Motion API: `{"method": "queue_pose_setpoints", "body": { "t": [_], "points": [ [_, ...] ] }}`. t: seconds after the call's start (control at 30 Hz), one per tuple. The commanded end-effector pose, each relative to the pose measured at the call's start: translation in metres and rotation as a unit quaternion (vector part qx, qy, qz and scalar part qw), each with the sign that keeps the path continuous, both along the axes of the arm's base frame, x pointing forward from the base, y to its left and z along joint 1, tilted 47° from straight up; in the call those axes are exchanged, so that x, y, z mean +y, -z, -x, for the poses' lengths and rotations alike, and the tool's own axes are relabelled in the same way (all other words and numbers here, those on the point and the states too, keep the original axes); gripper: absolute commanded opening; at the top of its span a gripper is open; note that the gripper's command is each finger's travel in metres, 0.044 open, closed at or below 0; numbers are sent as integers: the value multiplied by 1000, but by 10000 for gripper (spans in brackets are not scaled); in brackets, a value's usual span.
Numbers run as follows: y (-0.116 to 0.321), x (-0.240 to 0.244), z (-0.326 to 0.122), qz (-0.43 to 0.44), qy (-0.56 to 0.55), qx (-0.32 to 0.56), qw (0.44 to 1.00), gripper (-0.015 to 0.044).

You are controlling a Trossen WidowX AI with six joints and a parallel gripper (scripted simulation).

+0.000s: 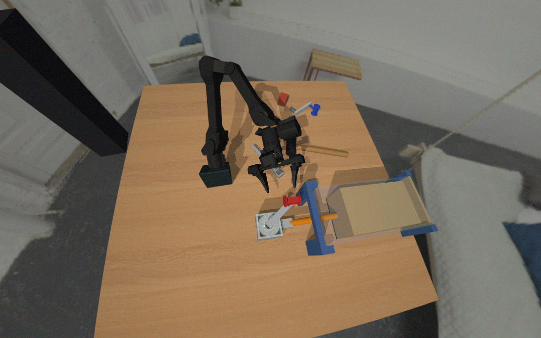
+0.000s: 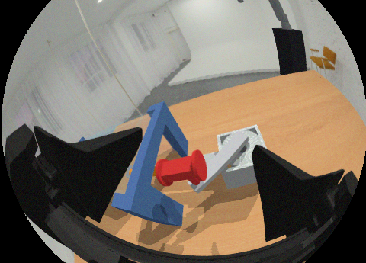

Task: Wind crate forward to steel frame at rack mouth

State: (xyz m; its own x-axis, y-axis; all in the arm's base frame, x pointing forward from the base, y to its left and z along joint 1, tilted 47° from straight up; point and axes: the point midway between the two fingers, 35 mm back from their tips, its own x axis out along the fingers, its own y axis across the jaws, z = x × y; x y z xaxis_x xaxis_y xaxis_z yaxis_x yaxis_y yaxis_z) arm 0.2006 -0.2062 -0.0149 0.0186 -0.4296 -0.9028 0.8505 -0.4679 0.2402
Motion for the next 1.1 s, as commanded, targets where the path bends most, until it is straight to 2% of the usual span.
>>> {"method": "queue_pose_setpoints", "body": {
  "t": [0.0,0.27,0.53,0.8,1.07],
  "points": [
    [13,-29,-13,-142,-335,148,920,440],
    [23,-42,-13,-232,-532,160,799,440],
    [31,-54,-10,-279,-696,111,652,440],
    [37,-65,-4,-272,-826,20,494,440],
    [40,-74,2,-205,-915,-87,336,440]
  ]
}}
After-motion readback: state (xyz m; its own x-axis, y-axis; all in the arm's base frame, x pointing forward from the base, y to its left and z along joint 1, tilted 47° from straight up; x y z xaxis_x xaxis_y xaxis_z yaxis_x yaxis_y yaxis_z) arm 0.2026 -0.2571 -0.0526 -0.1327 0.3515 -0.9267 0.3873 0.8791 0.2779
